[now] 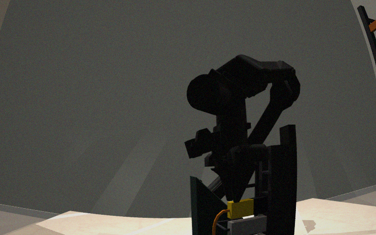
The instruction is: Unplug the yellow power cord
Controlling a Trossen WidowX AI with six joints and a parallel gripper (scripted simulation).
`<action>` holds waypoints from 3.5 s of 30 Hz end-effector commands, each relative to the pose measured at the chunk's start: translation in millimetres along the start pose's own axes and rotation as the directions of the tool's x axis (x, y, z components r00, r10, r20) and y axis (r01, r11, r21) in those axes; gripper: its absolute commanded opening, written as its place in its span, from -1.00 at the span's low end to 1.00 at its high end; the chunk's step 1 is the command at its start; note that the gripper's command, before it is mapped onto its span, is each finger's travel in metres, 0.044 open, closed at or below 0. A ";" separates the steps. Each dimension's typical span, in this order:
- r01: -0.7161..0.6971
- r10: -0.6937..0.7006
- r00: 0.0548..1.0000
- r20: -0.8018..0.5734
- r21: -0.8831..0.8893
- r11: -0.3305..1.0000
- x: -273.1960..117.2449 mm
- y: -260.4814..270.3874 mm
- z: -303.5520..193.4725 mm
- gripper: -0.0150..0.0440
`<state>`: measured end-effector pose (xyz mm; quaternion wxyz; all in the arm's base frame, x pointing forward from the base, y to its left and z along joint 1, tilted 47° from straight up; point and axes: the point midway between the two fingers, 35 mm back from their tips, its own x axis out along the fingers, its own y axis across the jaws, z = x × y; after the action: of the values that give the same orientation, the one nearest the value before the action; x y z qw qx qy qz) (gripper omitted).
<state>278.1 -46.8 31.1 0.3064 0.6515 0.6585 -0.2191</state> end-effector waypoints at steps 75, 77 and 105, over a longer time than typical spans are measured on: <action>0.000 0.000 1.000 -0.002 0.001 1.000 7.4 1.9 38.2 0.05; -0.001 0.001 1.000 -0.002 0.002 1.000 5.8 1.9 38.3 0.05; -0.003 0.003 1.000 -0.005 0.005 1.000 -0.1 0.6 3.4 0.05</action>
<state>280.1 -53.5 24.3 0.3067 0.6514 0.6583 -0.2194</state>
